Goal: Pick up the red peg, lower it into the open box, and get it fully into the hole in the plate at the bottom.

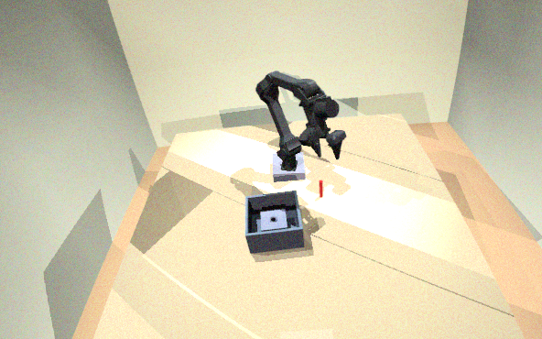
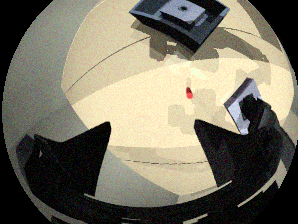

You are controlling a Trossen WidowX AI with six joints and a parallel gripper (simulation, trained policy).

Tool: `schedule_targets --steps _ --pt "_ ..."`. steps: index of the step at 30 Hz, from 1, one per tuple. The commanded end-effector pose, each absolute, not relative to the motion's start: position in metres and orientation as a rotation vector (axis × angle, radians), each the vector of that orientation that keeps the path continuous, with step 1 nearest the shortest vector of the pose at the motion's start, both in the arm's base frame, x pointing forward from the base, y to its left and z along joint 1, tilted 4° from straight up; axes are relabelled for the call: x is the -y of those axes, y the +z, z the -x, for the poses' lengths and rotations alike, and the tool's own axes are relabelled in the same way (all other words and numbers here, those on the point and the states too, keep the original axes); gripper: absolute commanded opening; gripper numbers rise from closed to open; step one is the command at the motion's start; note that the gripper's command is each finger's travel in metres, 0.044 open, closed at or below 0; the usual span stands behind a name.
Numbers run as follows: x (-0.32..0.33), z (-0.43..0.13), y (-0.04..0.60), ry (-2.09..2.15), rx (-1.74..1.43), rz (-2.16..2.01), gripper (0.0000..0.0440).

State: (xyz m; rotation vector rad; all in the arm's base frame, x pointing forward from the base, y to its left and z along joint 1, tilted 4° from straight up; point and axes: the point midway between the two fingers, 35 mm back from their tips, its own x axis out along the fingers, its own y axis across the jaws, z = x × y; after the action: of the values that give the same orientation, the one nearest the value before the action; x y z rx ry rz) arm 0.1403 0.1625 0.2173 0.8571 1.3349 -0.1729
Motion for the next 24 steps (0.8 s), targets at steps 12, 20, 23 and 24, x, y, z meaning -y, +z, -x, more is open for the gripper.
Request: schedule_targets --steps 12,20,23,24 --pt "-0.154 -0.137 0.122 -0.436 -1.452 -0.619 0.044" --pt "-0.156 -0.139 0.085 -0.48 -1.454 -0.576 0.044" --pt "-0.156 -0.141 0.071 -0.485 -1.448 -0.566 0.044" --pt "-0.157 -0.141 0.067 -0.486 -1.446 -0.563 0.044"
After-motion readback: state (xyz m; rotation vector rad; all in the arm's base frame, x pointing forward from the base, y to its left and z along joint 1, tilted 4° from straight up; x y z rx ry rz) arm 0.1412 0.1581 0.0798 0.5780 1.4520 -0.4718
